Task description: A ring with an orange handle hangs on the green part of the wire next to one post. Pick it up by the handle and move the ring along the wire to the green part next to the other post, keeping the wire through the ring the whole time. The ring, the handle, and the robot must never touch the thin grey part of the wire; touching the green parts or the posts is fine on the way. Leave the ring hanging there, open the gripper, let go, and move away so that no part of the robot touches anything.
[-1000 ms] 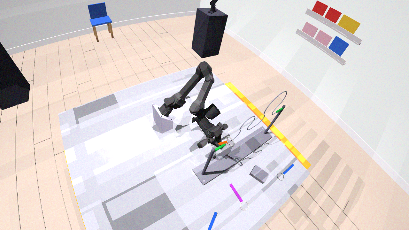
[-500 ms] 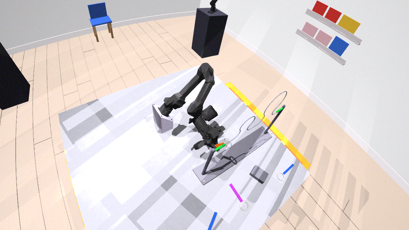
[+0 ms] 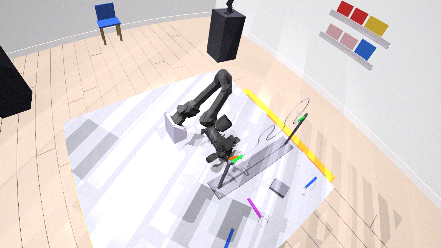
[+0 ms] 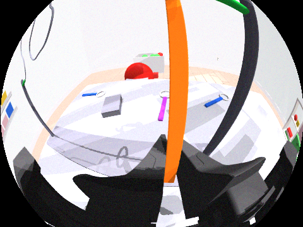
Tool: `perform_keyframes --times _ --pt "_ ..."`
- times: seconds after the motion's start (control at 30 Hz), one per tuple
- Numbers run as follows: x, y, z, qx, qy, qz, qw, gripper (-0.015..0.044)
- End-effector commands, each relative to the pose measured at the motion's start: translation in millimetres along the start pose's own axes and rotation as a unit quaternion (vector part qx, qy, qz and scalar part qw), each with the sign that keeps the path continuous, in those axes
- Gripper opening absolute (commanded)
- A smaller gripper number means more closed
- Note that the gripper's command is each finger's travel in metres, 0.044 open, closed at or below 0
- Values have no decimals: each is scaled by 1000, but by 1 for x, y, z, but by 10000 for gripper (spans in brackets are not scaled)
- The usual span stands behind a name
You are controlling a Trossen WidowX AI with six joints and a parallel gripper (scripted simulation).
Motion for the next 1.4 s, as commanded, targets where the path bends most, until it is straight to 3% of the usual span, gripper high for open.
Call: perform_keyframes --times 0.0,1.37 --pt "-1 -5 -1 0 -1 -3 1000 -150" --pt "15 -19 3 0 -2 -3 1000 -150"
Point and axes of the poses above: the point midway between the two fingers, 35 mm back from their tips, its own z axis out along the fingers, its own y axis across the jaws, x = y × z, the point moved 1 cm from there along -z, back along the fingers, and after that the axes turned 4 degrees about -z, right-handed, at the moved point
